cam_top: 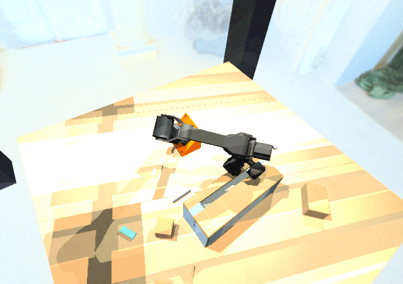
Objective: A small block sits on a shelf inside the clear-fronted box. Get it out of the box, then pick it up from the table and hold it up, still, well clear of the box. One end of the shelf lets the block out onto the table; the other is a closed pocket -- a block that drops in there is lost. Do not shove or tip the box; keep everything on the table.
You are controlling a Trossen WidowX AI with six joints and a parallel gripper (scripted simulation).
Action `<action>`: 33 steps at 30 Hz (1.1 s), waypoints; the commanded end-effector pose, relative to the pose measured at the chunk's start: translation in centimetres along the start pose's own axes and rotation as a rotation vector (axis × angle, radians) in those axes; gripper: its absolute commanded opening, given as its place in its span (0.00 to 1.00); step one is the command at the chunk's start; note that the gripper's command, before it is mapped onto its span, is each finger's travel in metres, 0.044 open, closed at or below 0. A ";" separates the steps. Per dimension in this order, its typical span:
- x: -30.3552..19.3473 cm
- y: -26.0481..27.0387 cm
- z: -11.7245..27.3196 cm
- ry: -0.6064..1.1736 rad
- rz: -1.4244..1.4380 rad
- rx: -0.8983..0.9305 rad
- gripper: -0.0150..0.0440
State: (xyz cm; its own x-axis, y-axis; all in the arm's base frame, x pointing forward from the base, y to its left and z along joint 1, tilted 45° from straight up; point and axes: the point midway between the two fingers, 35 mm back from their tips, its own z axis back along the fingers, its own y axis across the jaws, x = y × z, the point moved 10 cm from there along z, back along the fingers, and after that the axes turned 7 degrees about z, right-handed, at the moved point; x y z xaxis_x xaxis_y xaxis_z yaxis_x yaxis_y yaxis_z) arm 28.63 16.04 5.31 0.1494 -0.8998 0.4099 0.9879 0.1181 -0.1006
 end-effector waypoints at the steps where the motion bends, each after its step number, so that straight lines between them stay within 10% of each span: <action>1: -0.3 0.3 0.3 0.009 -0.008 0.006 0.93; 16: -2.6 -0.1 5.8 -0.001 0.080 0.031 0.84; 33: -6.7 -2.6 5.2 -0.241 1.877 -0.052 0.74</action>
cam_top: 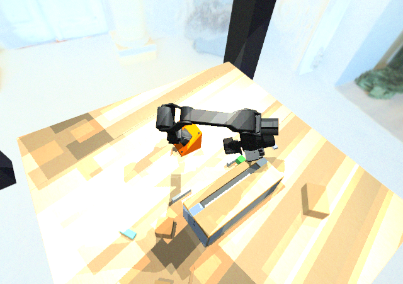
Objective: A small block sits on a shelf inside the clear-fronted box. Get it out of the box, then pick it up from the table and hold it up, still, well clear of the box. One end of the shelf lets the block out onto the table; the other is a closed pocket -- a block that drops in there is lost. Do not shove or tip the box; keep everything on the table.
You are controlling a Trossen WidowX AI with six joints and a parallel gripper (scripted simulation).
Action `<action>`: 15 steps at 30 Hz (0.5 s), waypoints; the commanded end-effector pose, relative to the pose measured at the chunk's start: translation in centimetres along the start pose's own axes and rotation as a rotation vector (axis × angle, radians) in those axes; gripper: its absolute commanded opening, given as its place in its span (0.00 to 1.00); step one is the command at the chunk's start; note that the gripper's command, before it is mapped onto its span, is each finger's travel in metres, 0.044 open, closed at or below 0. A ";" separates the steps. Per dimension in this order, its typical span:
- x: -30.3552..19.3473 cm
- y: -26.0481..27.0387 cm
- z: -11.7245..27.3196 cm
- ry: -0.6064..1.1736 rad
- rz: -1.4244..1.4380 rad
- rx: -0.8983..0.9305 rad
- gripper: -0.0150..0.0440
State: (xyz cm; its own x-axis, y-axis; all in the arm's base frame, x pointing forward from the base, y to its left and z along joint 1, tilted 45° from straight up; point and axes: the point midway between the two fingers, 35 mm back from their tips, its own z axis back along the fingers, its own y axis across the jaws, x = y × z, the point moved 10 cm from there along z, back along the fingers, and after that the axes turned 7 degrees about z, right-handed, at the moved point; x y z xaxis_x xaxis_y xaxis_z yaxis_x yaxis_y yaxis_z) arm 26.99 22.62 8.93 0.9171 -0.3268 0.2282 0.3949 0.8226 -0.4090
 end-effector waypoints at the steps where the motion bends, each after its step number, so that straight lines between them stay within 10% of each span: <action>1: -2.5 1.0 -0.5 -0.071 0.935 -0.098 0.74; 15: -4.7 1.8 -0.7 -0.072 1.788 -0.237 0.74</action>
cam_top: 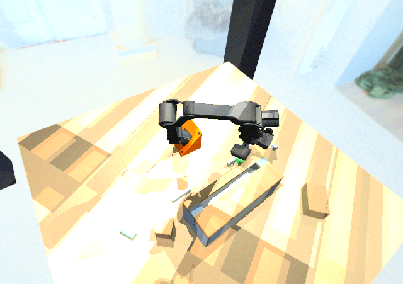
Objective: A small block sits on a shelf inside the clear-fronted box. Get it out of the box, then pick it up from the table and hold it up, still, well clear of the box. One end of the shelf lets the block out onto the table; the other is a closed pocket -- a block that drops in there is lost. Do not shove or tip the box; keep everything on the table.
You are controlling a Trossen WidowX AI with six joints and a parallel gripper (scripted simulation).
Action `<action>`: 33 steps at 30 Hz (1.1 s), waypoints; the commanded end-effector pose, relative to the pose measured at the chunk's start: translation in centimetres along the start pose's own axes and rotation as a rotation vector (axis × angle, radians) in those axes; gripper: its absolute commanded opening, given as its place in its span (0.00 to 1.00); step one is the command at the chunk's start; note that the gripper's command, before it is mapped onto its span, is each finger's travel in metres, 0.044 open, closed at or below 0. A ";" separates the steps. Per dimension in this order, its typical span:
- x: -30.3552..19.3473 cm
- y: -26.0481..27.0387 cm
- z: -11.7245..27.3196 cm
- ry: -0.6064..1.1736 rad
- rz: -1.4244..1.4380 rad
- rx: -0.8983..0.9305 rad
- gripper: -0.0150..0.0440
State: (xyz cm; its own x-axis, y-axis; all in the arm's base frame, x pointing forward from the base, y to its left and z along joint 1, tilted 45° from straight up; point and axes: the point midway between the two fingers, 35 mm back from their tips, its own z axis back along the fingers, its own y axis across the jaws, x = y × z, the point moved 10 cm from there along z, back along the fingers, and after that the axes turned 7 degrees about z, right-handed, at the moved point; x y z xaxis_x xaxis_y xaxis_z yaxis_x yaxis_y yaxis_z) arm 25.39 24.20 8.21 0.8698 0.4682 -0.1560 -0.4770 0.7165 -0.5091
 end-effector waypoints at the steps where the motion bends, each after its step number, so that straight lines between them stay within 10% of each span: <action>1: -1.0 2.7 -0.6 0.031 0.942 -0.127 0.74; 33: -2.8 6.8 -0.5 0.383 2.815 -0.263 0.74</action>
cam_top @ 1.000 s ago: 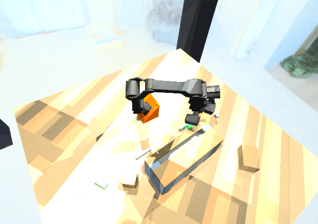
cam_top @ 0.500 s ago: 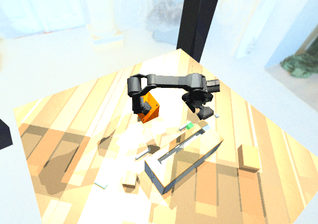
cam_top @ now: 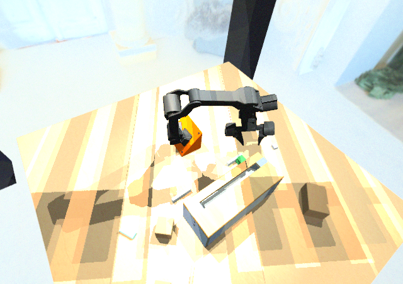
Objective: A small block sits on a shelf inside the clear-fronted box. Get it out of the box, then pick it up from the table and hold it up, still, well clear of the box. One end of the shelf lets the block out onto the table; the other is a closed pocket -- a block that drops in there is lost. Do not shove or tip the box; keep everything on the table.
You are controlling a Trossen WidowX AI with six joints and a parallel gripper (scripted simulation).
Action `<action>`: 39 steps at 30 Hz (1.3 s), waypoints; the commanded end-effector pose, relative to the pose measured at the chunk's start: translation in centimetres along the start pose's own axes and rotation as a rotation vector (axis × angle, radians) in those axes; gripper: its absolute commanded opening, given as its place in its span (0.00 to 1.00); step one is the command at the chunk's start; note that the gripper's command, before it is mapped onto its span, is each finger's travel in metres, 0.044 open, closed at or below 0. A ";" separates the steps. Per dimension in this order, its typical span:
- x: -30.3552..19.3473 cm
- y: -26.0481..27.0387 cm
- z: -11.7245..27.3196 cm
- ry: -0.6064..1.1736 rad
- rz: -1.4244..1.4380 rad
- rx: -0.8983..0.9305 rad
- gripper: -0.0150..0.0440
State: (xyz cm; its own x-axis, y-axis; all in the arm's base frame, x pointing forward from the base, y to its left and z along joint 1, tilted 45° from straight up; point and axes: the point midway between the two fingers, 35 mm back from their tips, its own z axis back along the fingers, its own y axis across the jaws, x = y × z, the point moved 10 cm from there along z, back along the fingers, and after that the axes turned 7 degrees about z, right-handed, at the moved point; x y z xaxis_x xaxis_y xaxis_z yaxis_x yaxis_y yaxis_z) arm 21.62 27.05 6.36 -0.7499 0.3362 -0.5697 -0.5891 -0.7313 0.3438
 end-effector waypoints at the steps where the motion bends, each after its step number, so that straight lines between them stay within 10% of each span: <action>1: 2.5 0.2 -0.4 0.101 0.858 0.051 0.74; 20: 2.5 0.2 -0.6 0.101 0.858 0.051 0.74; 28: 4.6 2.7 -9.0 0.102 0.858 0.052 0.74; 39: 4.7 3.0 -10.2 0.102 0.858 0.051 0.74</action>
State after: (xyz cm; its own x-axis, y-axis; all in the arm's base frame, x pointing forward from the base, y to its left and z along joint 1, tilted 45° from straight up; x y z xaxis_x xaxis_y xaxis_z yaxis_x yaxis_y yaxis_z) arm 19.48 21.09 -2.37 -0.9128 -0.3698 -0.1734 0.1454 -0.6910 0.7080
